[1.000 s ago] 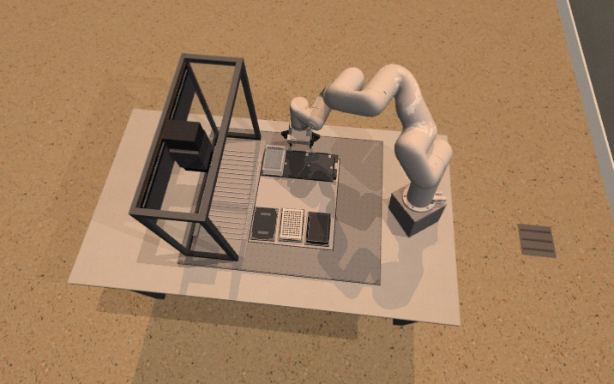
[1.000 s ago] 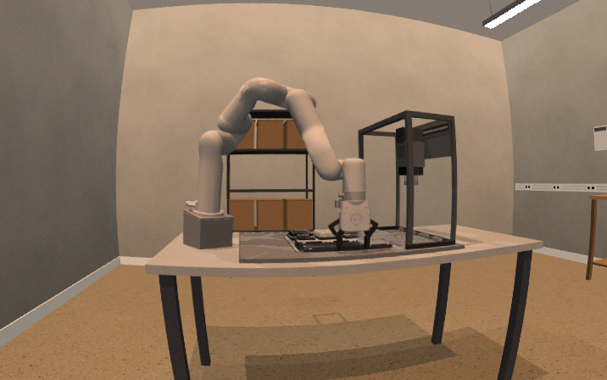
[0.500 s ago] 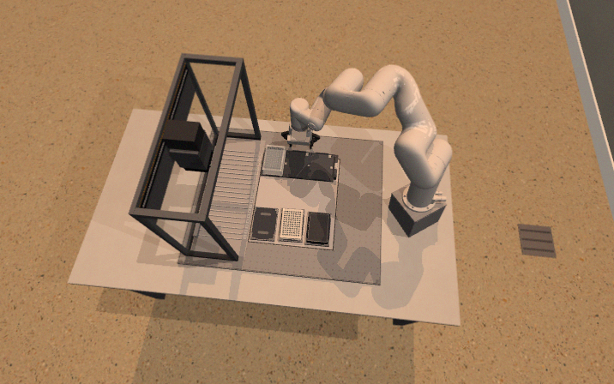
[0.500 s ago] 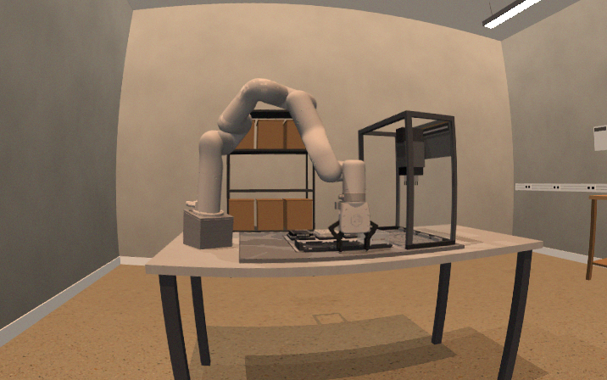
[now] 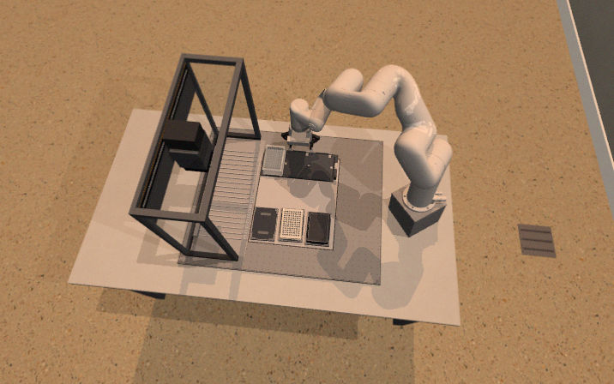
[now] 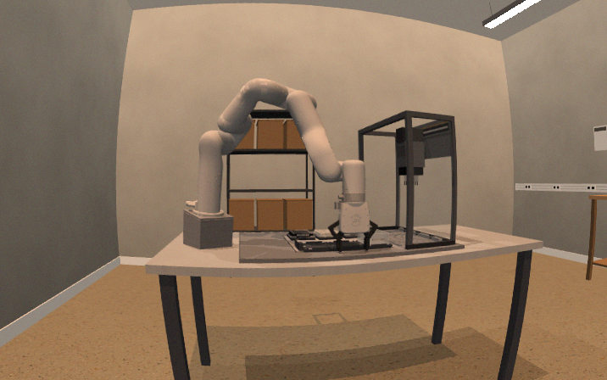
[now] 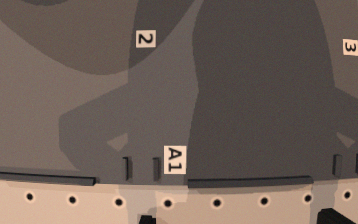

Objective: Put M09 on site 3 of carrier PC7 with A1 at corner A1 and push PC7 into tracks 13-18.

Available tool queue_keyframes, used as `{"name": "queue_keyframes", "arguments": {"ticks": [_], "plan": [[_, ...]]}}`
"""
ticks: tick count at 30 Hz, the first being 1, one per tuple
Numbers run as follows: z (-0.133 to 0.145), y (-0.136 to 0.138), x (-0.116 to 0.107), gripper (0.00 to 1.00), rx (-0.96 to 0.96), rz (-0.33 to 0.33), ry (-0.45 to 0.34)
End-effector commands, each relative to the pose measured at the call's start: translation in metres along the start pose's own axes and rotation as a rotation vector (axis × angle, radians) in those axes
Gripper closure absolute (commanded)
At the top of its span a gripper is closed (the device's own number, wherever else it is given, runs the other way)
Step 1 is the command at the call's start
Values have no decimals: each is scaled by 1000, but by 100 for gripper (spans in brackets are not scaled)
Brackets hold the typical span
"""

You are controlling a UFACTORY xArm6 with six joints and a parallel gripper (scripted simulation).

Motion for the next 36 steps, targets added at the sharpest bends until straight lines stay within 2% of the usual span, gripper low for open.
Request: {"name": "queue_keyframes", "arguments": {"ticks": [1,36], "plan": [[-1,1,-2,0,0,4,-2],[-17,1,-2,0,0,4,-2]]}}
Point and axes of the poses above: the point where the finger pads meet when closed, its own x axis out along the fingers, its own y axis across the jaws, z = x × y, the point moved 8 cm from there along -x, back along the fingers
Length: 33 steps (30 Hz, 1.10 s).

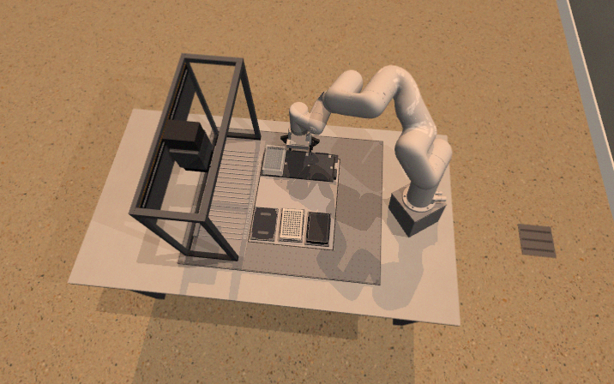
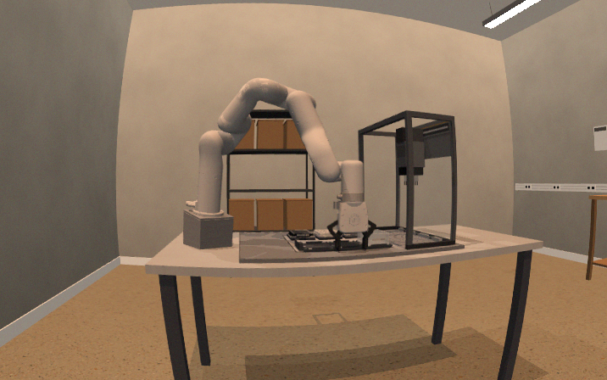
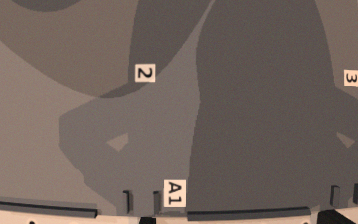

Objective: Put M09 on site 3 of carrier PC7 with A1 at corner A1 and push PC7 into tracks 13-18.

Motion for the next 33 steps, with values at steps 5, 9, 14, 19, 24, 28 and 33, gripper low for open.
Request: {"name": "queue_keyframes", "arguments": {"ticks": [5,9,14,19,24,28,33], "plan": [[-3,1,-2,0,0,4,-2],[-5,1,-2,0,0,4,-2],[-7,1,-2,0,0,4,-2],[-9,1,-2,0,0,4,-2],[-11,1,-2,0,0,4,-2],[-13,1,-2,0,0,4,-2],[-16,1,-2,0,0,4,-2]]}}
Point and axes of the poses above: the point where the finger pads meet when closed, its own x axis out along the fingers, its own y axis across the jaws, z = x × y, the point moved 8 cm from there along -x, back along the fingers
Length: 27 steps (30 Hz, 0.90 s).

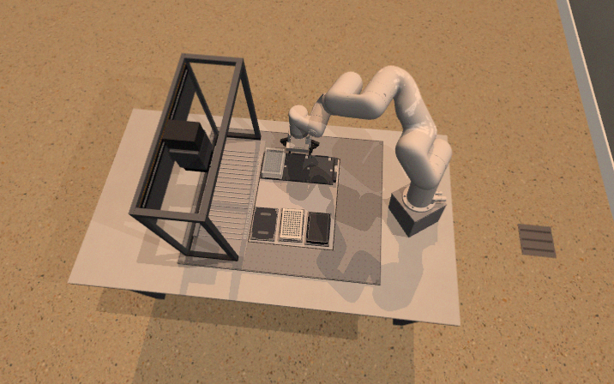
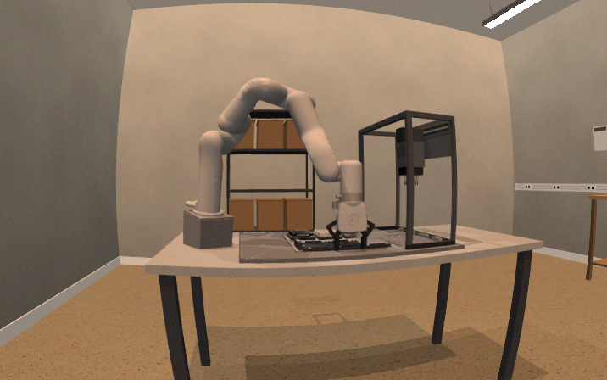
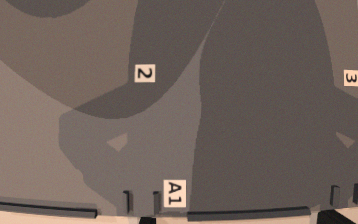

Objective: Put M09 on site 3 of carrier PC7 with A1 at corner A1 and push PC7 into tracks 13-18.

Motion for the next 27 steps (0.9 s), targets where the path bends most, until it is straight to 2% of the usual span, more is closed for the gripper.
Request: {"name": "queue_keyframes", "arguments": {"ticks": [1,27], "plan": [[-2,1,-2,0,0,4,-2],[-9,1,-2,0,0,4,-2]]}}
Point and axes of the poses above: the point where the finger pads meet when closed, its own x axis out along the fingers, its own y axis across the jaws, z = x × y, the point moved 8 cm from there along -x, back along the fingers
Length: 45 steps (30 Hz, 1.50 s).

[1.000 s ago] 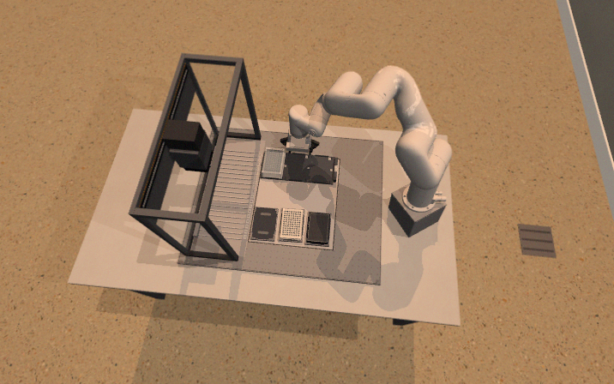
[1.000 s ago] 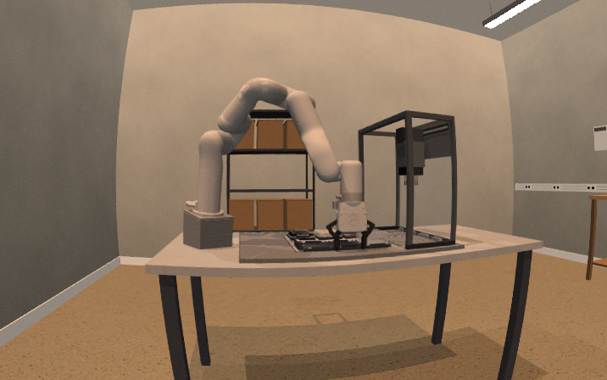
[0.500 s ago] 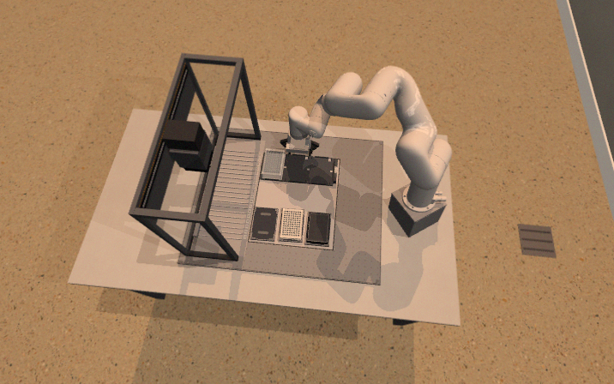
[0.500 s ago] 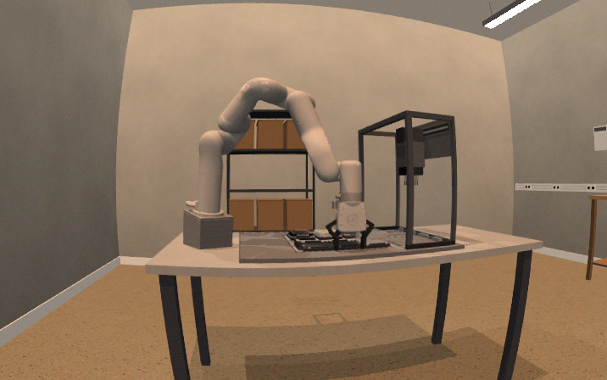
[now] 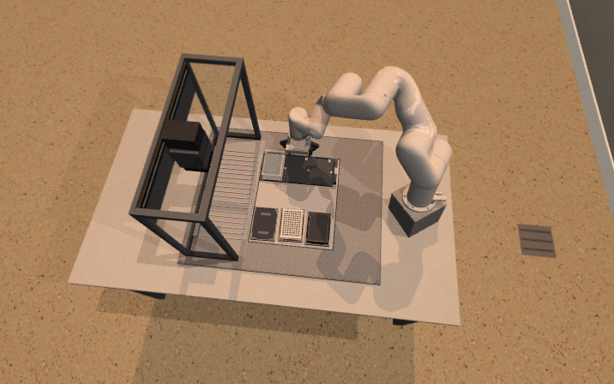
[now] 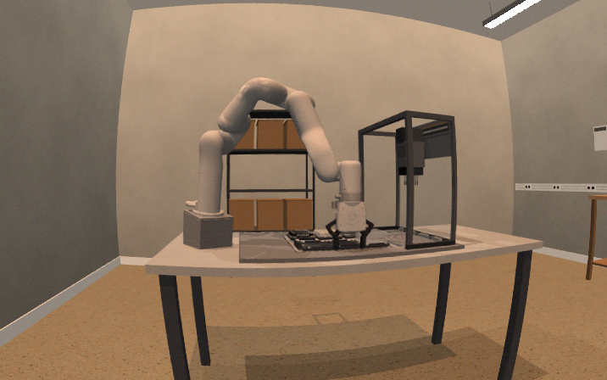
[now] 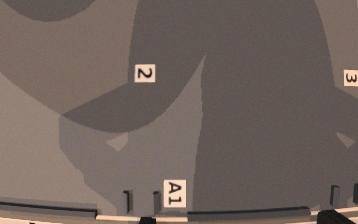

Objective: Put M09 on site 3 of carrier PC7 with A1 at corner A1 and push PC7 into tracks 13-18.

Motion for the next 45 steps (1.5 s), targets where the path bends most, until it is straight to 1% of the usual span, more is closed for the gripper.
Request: {"name": "queue_keyframes", "arguments": {"ticks": [1,13,45], "plan": [[0,1,-2,0,0,4,-1],[0,1,-2,0,0,4,-1],[19,1,-2,0,0,4,-2]]}}
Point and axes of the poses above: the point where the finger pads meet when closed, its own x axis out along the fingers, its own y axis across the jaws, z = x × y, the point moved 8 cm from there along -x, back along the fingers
